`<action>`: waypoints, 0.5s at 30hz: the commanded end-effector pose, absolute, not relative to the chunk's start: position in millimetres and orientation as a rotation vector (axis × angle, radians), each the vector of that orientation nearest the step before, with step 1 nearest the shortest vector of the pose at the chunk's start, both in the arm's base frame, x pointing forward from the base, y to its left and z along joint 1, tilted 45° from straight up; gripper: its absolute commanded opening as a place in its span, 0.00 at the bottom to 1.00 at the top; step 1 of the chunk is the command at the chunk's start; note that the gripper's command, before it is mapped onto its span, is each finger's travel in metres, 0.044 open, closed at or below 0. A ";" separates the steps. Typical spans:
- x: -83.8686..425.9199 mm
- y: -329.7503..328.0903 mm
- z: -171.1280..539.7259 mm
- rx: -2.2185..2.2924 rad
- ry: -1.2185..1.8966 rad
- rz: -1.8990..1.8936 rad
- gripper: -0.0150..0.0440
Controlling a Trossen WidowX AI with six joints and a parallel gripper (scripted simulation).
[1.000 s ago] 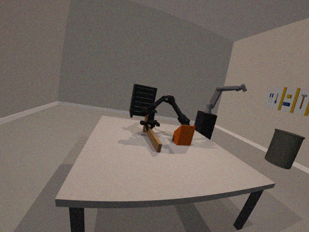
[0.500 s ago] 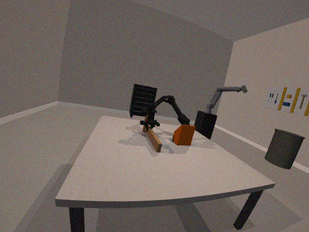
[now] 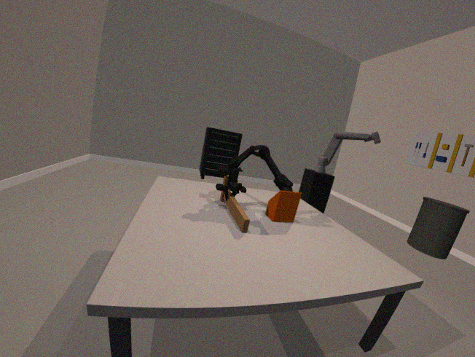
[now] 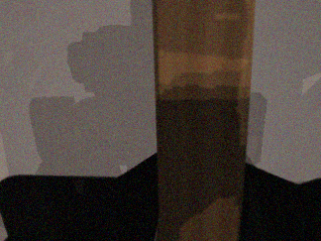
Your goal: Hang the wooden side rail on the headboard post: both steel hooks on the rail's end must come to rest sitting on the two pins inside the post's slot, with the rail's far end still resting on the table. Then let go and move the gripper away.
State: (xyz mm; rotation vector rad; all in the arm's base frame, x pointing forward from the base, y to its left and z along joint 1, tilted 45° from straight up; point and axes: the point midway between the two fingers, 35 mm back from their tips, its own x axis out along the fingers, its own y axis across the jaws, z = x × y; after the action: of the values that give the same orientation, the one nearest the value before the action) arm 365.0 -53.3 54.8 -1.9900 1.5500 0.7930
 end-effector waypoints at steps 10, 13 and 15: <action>367.3 -53.9 56.0 -1.995 1.542 0.787 0.25; 367.4 -54.2 55.7 -1.995 1.542 0.787 0.25; 367.5 -54.4 55.4 -1.995 1.542 0.787 0.25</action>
State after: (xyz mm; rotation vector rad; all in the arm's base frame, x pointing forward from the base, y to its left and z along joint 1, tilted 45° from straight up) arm 366.4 -53.9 54.5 -1.9906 1.5423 0.7963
